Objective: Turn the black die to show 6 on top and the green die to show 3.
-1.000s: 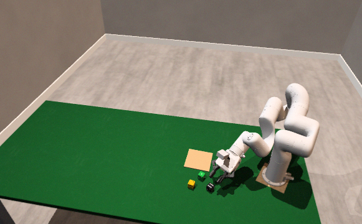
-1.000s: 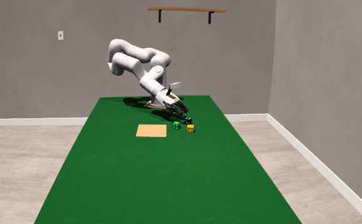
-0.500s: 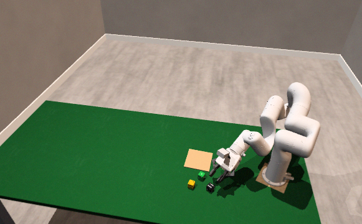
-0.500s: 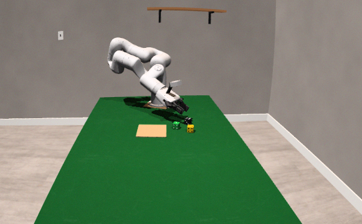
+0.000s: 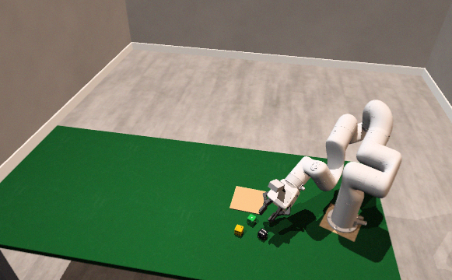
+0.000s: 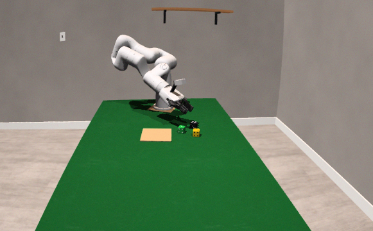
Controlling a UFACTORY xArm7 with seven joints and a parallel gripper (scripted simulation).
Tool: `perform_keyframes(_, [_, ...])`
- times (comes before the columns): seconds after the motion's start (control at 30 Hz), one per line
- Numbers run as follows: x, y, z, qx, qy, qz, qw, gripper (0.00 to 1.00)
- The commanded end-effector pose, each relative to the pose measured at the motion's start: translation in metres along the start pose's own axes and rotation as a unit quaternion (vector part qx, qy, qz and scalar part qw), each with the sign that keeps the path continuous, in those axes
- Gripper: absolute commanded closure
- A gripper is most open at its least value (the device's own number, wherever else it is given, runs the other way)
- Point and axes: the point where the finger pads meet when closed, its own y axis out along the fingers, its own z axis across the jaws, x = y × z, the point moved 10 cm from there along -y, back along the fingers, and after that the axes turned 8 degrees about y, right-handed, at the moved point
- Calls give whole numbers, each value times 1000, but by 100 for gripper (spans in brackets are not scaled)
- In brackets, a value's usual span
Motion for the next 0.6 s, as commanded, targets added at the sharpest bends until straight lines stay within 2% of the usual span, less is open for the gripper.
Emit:
perform_keyframes(0.0, [-35,-20,27,-1,-10,-50,999,53])
perform_keyframes(0.1, [-54,-24,41,4,-17,-87,996,53])
perform_keyframes(0.57, [-76,-25,49,7,-23,-134,991,53])
